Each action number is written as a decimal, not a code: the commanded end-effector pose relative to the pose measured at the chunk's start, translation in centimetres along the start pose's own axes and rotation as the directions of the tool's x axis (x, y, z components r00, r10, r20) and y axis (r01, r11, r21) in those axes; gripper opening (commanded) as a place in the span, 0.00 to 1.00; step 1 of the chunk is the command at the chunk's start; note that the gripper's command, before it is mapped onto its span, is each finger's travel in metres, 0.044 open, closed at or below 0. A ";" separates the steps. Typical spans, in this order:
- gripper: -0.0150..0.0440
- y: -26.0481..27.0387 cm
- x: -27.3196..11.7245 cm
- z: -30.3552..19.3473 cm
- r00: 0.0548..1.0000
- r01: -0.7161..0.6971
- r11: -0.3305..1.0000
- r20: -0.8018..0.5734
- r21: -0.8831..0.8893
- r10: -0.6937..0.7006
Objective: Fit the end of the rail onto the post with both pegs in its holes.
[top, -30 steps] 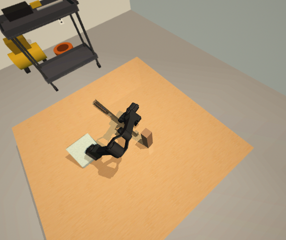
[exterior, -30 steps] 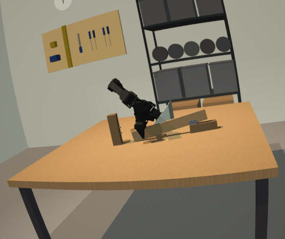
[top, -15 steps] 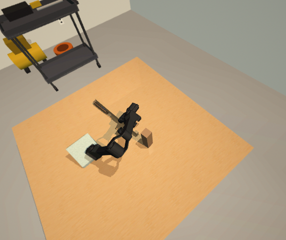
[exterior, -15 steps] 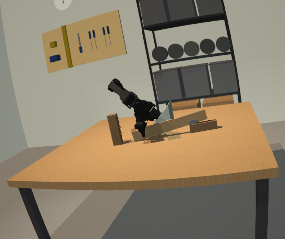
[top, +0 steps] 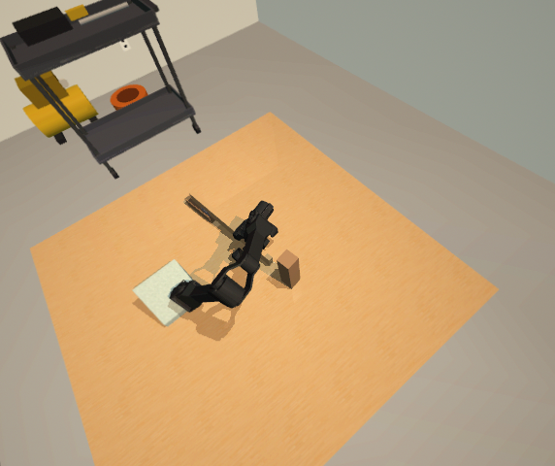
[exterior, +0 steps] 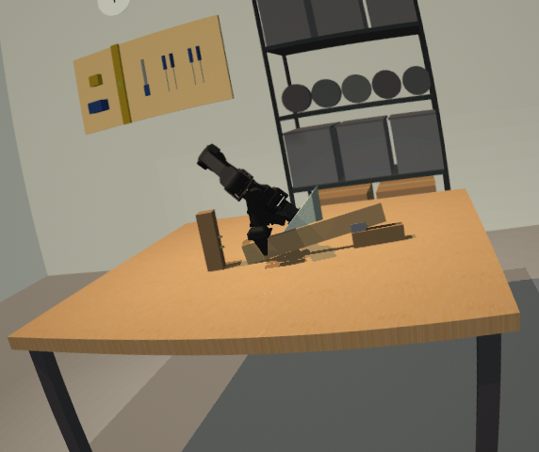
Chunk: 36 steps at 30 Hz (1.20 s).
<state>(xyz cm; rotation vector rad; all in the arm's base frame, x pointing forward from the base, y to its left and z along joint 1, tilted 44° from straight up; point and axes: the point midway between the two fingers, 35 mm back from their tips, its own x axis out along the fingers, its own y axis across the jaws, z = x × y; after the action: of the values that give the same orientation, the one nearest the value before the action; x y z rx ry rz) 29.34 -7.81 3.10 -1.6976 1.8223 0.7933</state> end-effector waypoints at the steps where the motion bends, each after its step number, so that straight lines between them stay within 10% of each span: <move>1: 0.25 0.0 -0.1 0.0 1.000 0.000 1.000 -0.003 -0.002 0.000; 36: 0.25 -0.1 -1.8 0.0 1.000 0.000 1.000 -0.002 -0.003 0.000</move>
<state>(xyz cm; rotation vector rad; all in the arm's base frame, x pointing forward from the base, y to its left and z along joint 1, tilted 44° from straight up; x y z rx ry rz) 29.46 -6.95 4.30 -1.7079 1.8358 0.7873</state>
